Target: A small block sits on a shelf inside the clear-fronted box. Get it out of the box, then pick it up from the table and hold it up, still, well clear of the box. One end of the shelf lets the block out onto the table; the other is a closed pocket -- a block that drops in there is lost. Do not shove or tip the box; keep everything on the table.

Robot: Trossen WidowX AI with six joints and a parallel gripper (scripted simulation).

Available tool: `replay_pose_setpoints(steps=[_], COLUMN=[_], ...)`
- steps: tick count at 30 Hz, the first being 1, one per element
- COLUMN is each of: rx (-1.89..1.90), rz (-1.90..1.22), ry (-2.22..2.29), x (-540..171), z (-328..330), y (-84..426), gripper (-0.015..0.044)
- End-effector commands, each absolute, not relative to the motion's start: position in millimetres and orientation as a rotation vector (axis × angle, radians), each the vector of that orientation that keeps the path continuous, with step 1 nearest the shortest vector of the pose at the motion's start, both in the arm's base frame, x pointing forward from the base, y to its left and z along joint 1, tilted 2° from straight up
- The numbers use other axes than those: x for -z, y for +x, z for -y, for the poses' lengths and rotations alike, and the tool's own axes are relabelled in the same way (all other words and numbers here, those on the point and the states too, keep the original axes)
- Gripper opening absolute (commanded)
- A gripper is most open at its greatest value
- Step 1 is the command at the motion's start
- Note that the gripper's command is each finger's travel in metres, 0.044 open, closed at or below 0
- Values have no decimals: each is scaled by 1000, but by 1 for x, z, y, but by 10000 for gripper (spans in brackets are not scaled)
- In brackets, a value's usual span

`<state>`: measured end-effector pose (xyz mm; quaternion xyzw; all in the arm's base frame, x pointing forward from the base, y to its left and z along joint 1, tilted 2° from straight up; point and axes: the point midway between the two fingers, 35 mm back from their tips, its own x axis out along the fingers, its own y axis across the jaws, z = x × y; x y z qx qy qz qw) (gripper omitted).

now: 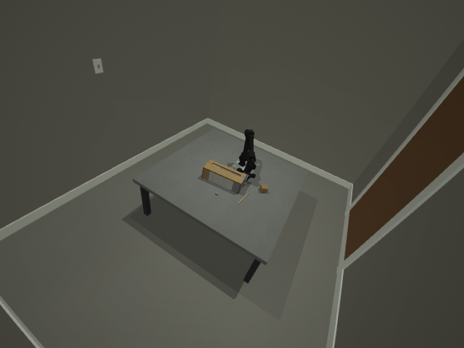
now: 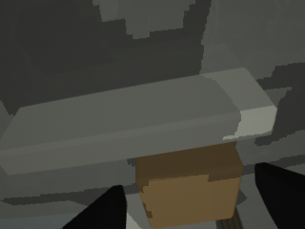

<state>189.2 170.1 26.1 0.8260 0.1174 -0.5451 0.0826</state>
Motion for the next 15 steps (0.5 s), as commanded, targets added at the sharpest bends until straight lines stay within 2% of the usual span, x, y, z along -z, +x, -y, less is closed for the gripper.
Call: replay_pose_setpoints(steps=[1,2,10,13,15], rx=[1625,1625,1625,1625,1625], rz=[-353,-353,-353,-353,-352], ry=[2462,2462,2462,2462,2462], x=[-20,-19,-19,-19,-23], z=[-169,-169,-169,-169,-169], y=[189,189,189,189,189], gripper=[285,285,75,55,2])
